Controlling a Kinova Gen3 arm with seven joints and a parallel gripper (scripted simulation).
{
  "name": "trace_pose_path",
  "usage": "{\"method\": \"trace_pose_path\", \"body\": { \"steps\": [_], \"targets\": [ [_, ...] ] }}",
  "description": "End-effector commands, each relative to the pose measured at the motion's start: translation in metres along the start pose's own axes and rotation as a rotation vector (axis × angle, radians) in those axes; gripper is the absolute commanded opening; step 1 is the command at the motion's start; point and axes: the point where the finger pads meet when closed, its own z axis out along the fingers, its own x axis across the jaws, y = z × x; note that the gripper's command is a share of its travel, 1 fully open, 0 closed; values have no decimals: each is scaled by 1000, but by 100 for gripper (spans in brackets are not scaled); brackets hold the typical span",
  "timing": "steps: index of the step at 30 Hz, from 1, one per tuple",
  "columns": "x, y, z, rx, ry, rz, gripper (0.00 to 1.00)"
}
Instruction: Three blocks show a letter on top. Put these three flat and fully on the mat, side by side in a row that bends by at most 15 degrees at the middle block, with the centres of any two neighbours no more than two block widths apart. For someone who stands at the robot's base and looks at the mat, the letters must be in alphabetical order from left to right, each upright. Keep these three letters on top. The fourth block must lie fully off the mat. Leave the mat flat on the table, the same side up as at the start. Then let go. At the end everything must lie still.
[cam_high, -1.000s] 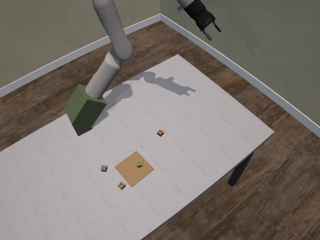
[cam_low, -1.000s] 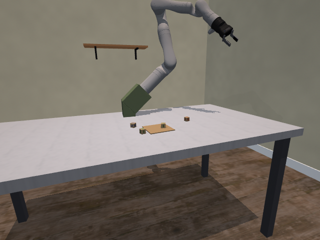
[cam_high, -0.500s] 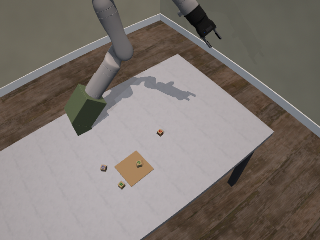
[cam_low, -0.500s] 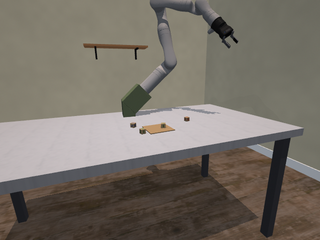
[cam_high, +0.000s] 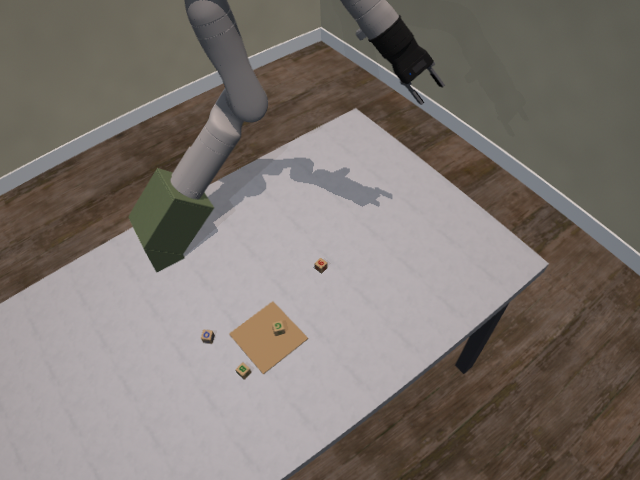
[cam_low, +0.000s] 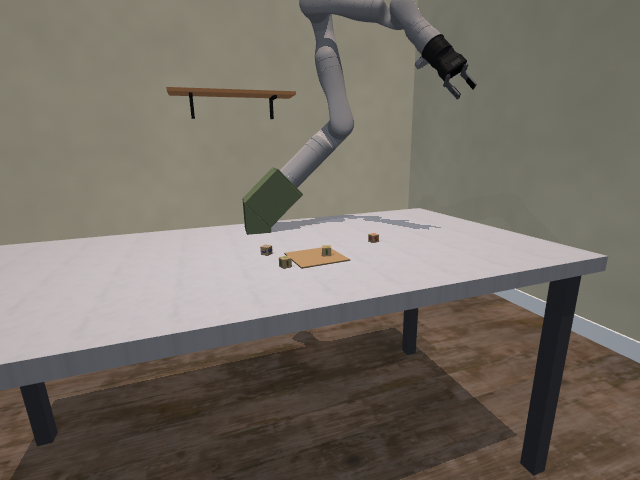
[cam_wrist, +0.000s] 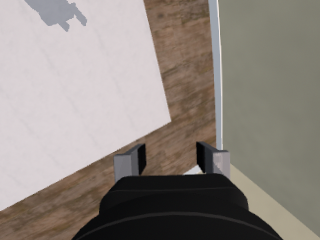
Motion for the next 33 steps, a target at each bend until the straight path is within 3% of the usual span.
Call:
{"method": "trace_pose_path", "body": {
  "steps": [1, 16, 17, 25, 26, 33],
  "targets": [
    [-8, 6, 6, 10, -8, 7, 100],
    [-18, 13, 14, 19, -20, 12, 100],
    [-29, 20, 21, 29, -32, 17, 100],
    [-29, 20, 21, 29, -32, 17, 100],
    [-40, 26, 29, 39, -45, 21, 100],
    [-40, 26, 29, 39, -45, 21, 100]
  ]
}}
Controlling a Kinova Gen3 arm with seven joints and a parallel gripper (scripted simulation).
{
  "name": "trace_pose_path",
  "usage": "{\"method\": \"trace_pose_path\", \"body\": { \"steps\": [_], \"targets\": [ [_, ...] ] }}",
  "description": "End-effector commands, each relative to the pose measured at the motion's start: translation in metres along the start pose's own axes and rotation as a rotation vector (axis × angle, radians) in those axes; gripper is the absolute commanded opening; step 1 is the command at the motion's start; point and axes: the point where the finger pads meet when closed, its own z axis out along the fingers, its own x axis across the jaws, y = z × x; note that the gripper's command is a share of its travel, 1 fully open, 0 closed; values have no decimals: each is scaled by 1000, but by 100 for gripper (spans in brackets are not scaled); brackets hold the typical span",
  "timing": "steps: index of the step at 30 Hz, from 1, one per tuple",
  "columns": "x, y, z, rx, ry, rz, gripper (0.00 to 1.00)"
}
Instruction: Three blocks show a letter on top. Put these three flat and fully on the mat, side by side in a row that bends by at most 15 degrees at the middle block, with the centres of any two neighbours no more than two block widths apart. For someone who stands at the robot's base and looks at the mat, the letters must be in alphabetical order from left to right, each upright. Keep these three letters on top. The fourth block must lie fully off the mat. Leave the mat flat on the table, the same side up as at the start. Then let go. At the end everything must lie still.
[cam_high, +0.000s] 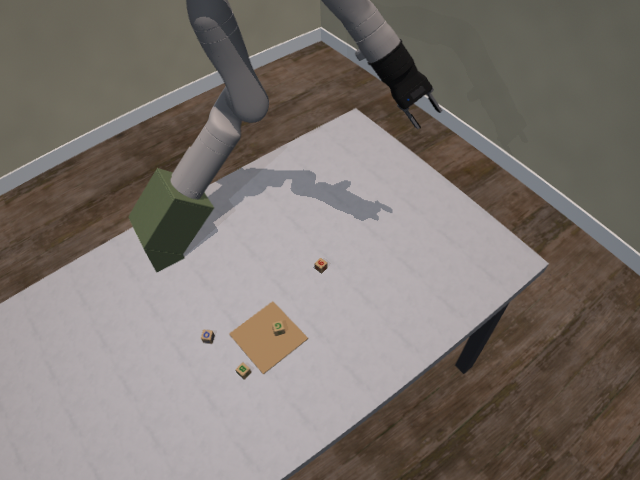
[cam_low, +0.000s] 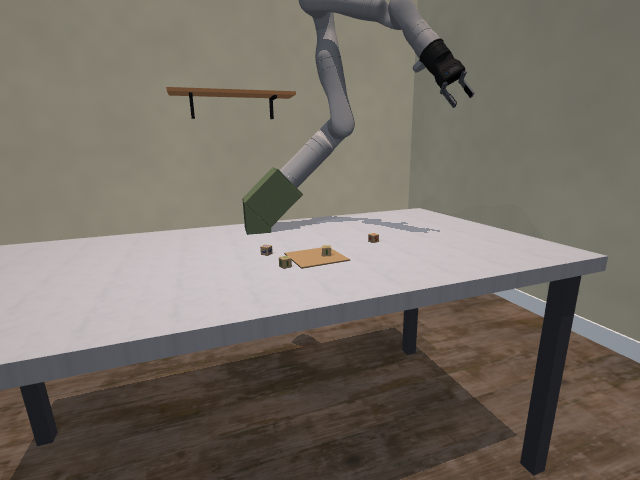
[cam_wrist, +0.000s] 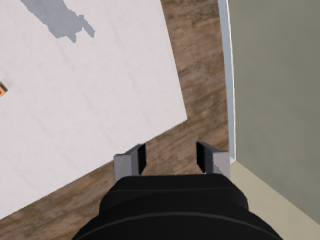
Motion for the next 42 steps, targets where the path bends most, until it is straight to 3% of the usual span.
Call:
{"method": "trace_pose_path", "body": {
  "steps": [1, 2, 13, 14, 22, 23, 31, 32, 40, 42],
  "targets": [
    [1, 0, 0, 2, 2, -1, 100],
    [-10, 5, 9, 13, -12, 3, 100],
    [-10, 5, 9, 13, -12, 3, 100],
    [-22, 11, 17, 24, -26, 7, 100],
    [-22, 11, 17, 24, -26, 7, 100],
    [-34, 15, 26, 36, -40, 9, 100],
    [-34, 15, 26, 36, -40, 9, 100],
    [-46, 19, 35, 49, -56, 12, 100],
    [-46, 19, 35, 49, -56, 12, 100],
    [-58, 22, 43, 61, -71, 14, 100]
  ]
}}
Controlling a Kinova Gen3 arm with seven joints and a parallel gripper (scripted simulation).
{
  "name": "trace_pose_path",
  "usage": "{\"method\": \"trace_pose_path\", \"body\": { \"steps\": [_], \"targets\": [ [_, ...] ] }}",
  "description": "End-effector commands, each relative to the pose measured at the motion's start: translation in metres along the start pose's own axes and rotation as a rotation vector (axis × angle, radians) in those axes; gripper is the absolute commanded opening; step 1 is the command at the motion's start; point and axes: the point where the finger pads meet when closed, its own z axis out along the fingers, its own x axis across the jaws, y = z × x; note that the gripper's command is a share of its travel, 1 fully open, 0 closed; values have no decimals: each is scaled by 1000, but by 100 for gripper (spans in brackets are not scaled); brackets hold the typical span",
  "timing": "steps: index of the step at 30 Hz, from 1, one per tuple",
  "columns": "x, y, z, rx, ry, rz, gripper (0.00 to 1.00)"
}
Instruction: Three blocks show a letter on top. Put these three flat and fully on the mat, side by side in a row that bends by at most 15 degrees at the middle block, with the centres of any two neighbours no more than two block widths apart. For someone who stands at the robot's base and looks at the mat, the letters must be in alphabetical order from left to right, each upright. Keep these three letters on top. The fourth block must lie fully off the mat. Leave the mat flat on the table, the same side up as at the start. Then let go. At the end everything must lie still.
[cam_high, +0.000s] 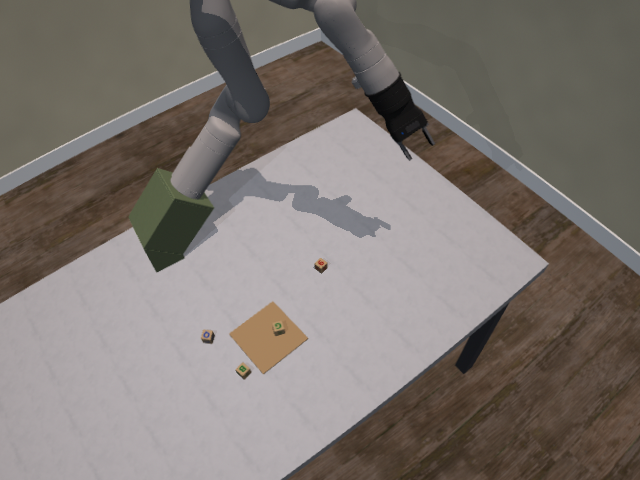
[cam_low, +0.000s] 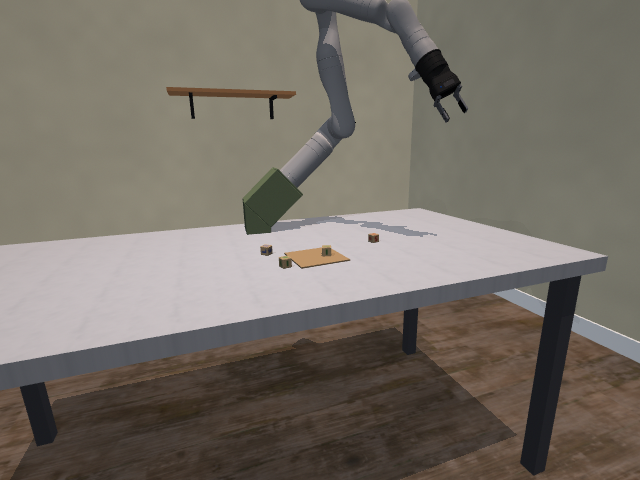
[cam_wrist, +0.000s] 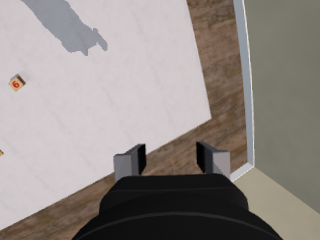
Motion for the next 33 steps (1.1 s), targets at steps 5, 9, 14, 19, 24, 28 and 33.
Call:
{"method": "trace_pose_path", "body": {
  "steps": [5, 9, 14, 19, 24, 28, 33],
  "targets": [
    [-4, -1, 5, 14, -5, 3, 100],
    [-16, 2, 15, 27, -21, 4, 100],
    [-16, 2, 15, 27, -21, 4, 100],
    [-28, 4, 24, 40, -37, 5, 100],
    [-28, 4, 24, 40, -37, 5, 100],
    [-40, 6, 33, 54, -53, 6, 100],
    [-40, 6, 33, 54, -53, 6, 100]
  ]
}}
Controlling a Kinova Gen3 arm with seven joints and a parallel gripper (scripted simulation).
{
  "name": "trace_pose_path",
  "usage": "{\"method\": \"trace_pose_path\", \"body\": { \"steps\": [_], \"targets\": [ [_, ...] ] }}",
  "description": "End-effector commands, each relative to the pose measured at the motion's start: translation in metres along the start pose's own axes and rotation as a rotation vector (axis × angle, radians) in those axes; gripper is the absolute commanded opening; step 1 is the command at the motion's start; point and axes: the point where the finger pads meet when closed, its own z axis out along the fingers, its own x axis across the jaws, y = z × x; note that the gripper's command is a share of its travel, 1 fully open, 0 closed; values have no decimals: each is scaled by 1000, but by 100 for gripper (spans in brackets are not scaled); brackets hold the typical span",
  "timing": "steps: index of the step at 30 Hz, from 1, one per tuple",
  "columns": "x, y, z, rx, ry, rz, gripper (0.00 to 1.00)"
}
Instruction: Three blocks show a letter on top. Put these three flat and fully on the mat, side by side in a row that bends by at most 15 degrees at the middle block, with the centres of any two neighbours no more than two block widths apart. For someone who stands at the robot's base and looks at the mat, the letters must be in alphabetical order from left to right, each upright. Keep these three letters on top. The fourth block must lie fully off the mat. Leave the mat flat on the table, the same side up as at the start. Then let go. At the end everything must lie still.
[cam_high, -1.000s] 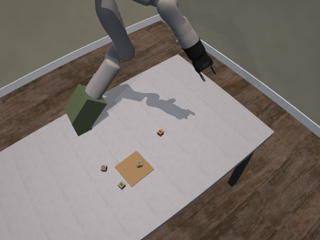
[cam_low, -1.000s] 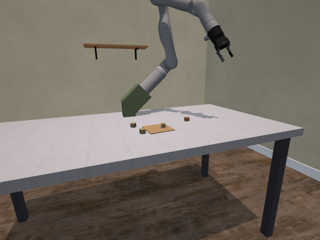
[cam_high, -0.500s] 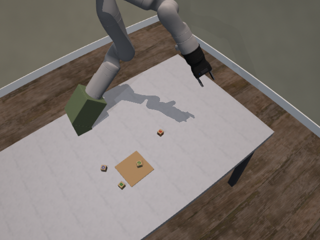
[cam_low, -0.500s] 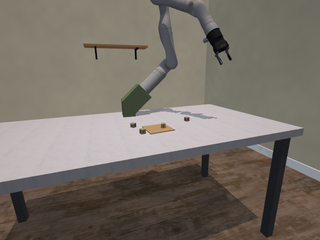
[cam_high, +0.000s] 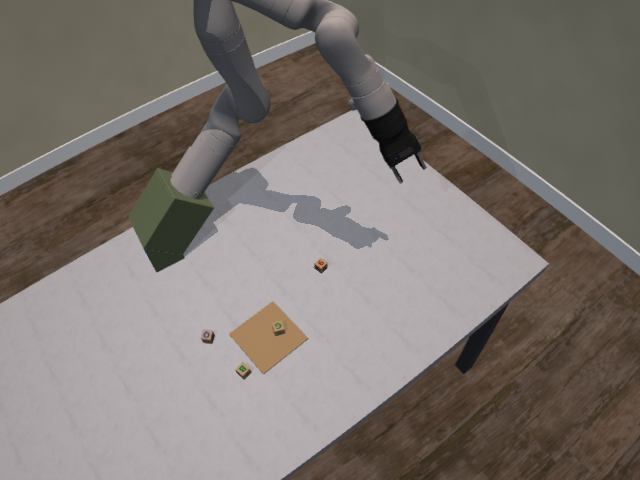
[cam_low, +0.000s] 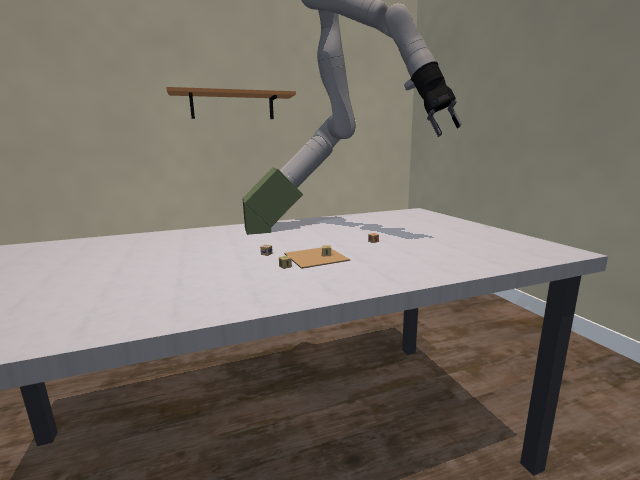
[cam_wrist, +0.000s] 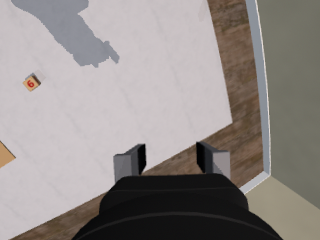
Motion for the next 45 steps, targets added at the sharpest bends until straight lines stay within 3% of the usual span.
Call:
{"method": "trace_pose_path", "body": {
  "steps": [1, 2, 10, 11, 19, 20, 28, 29, 40, 41, 45],
  "targets": [
    [1, 0, 0, 2, 1, -1, 100],
    [-11, 1, 10, 16, -15, -1, 100],
    [-11, 1, 10, 16, -15, -1, 100],
    [-23, 2, 19, 30, -32, -1, 100],
    [-23, 2, 19, 30, -32, -1, 100],
    [-35, 2, 28, 45, -48, -2, 100],
    [-35, 2, 28, 45, -48, -2, 100],
    [-47, 2, 37, 60, -65, -3, 100],
    [-47, 2, 37, 60, -65, -3, 100],
    [-58, 1, 45, 75, -81, -5, 100],
    [-58, 1, 45, 75, -81, -5, 100]
  ]
}}
